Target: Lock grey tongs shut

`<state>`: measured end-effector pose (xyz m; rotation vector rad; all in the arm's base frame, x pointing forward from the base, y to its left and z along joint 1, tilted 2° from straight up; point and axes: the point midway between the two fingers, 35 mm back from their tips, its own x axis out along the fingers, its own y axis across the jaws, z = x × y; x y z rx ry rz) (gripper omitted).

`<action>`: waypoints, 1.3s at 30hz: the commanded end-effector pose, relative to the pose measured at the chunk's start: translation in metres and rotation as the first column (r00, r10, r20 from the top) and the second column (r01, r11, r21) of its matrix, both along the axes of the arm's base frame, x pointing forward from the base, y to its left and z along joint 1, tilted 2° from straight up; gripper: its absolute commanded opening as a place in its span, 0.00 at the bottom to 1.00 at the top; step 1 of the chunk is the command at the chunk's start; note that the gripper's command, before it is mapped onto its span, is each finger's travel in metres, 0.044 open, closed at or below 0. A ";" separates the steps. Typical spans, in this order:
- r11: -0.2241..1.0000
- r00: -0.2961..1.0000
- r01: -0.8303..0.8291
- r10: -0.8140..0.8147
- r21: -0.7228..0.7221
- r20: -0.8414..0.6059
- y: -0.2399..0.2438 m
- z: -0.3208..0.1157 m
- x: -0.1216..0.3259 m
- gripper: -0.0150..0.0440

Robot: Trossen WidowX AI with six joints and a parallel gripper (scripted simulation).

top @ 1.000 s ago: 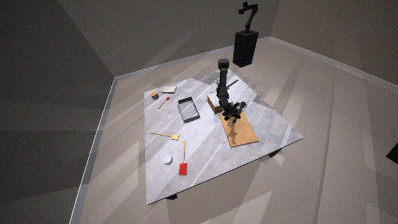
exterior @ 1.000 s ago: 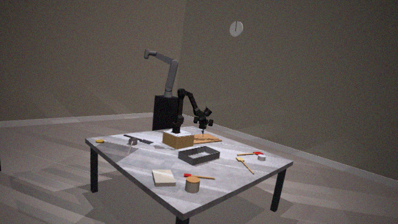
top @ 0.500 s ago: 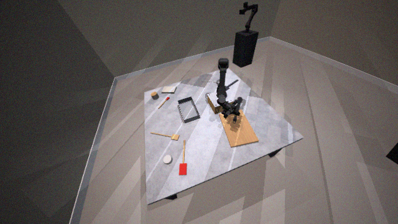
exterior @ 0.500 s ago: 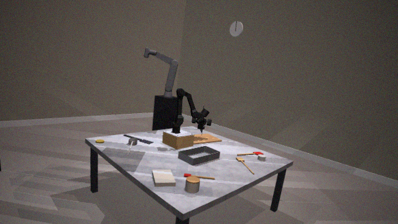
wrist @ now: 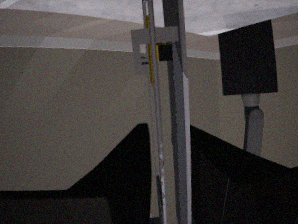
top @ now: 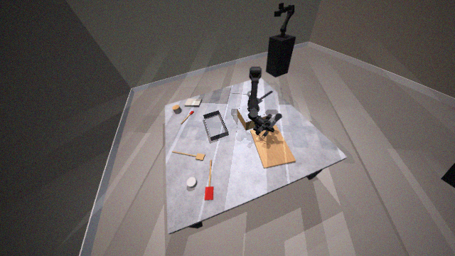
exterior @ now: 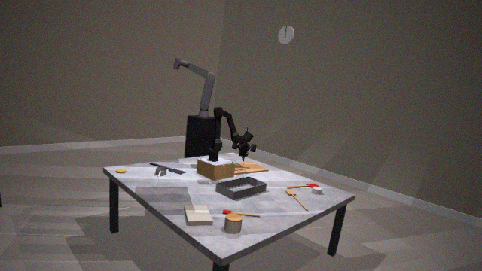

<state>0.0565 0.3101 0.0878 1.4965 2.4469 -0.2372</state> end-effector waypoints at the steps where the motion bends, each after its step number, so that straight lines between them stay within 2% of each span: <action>1: 1.000 1.000 -0.003 0.003 0.005 -0.004 0.000 0.001 0.000 0.00; 18: 1.000 1.000 0.002 -0.002 -0.012 -0.003 0.003 0.000 0.001 0.00; 39: 0.934 0.994 0.069 -0.034 -0.349 0.104 0.047 -0.016 0.005 0.00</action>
